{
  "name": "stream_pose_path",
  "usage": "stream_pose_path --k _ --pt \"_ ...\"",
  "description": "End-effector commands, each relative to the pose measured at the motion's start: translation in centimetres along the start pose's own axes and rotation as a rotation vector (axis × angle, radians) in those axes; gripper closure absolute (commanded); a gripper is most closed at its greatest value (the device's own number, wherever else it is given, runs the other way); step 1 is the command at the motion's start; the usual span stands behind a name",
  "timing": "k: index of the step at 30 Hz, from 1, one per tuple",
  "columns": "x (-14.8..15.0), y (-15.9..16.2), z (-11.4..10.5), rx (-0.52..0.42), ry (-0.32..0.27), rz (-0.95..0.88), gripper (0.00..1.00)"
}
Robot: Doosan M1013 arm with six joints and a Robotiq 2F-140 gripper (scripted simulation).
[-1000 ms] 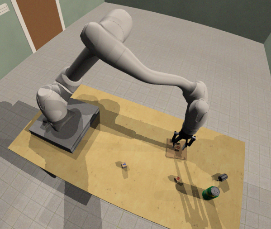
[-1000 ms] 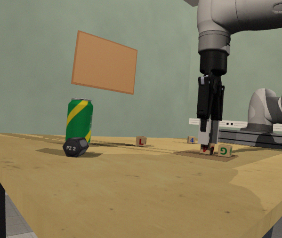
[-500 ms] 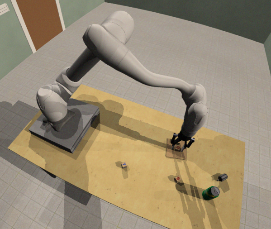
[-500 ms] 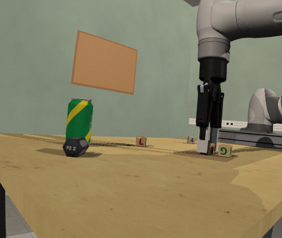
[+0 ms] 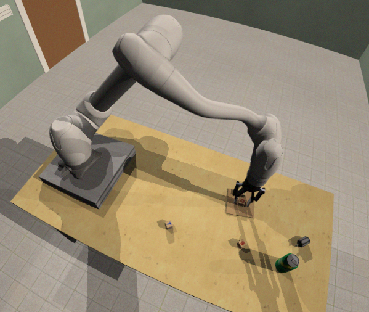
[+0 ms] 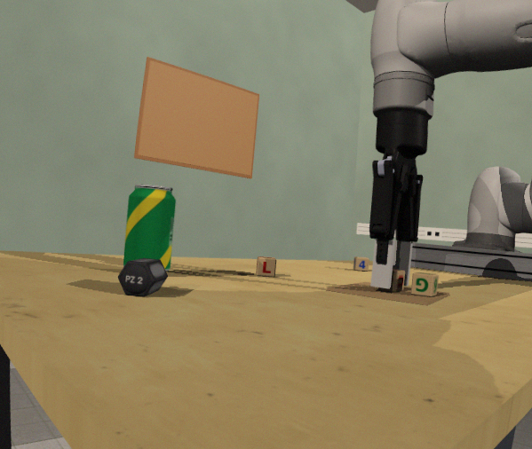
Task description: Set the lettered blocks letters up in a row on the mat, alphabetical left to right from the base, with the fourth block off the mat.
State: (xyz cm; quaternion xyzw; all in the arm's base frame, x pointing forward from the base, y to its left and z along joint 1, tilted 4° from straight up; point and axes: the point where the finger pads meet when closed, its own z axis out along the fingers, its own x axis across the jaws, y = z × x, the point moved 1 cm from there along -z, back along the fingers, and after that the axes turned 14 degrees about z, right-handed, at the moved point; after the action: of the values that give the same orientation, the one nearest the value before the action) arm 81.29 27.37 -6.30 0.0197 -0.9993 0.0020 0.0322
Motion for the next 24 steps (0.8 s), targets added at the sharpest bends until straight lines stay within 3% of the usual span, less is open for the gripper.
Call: stream_pose_path --k 1,20,21,24 --pt "0.1 -0.21 0.46 -0.003 0.002 0.006 0.54" --pt "0.1 -0.21 0.46 -0.003 0.002 0.006 0.54" --pt "0.1 -0.21 0.46 -0.003 0.002 0.006 0.65" --pt "0.1 -0.21 0.46 -0.003 0.002 0.006 0.65"
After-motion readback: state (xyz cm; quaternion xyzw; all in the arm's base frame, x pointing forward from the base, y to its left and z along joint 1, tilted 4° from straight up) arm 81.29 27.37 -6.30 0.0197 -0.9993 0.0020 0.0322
